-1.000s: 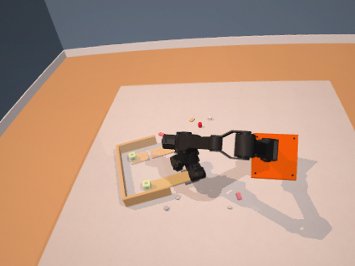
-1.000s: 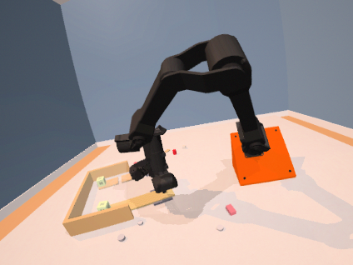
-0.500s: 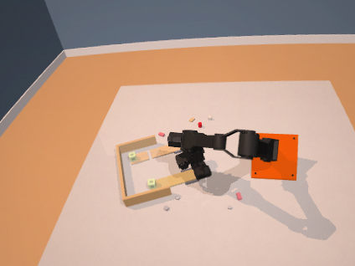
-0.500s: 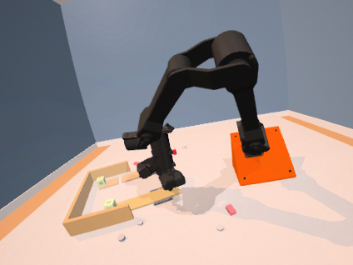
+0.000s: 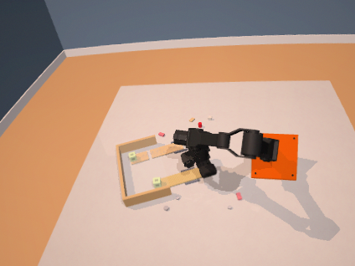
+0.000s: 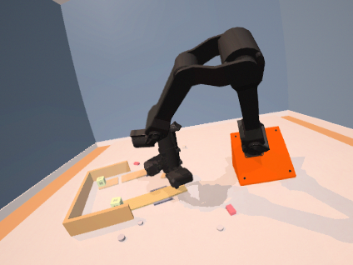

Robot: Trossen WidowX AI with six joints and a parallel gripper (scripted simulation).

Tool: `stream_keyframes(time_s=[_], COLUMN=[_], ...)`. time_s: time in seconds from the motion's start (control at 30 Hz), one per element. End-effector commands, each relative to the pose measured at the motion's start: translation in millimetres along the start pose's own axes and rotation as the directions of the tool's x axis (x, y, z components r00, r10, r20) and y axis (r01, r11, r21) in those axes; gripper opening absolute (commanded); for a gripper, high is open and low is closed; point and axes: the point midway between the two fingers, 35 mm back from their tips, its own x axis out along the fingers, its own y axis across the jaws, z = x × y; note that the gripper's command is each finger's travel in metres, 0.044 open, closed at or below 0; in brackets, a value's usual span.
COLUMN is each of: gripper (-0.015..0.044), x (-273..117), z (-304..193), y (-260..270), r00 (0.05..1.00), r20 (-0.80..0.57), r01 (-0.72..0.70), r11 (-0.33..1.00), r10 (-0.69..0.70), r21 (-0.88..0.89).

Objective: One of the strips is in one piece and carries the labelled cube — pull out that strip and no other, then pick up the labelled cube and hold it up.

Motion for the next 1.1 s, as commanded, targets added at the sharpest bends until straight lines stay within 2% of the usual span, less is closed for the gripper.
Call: stream_keyframes(time_s=[0.0,1.07], gripper=[0.0000,0.0000], x=[5,4], z=[-13,-60], y=[2,3], r00=[1.000,1.000], r20=[-0.022,-0.025], r01=[-0.008,-0.008], r11=[1.000,1.000], r10=[0.008,0.008], r21=[0.003,0.005])
